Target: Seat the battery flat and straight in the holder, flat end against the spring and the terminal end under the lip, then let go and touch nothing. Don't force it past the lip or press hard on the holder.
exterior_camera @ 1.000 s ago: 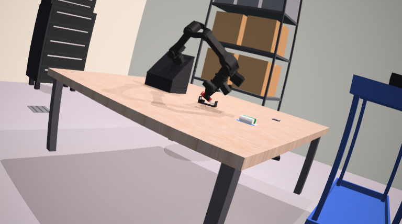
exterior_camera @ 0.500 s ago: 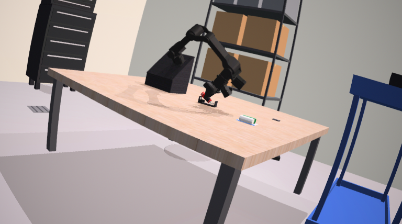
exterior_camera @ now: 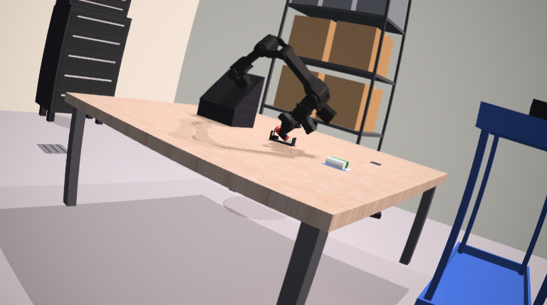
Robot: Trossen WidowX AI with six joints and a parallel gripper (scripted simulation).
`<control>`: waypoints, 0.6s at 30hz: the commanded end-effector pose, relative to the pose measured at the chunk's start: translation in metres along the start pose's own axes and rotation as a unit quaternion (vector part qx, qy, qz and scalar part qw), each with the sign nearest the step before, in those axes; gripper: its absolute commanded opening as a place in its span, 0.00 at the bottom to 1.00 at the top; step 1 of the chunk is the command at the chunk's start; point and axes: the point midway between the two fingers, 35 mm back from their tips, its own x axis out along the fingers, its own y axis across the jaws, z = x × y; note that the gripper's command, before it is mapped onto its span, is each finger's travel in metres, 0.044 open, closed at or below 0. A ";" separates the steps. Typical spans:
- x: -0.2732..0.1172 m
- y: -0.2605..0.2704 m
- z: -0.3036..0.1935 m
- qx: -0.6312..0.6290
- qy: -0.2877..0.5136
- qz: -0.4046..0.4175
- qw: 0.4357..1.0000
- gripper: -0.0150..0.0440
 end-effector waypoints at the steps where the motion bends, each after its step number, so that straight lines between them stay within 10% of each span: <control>1: -0.001 0.000 0.004 0.003 0.000 0.001 1.000 0.40; 18: -0.005 0.000 0.012 0.003 0.001 0.003 1.000 0.40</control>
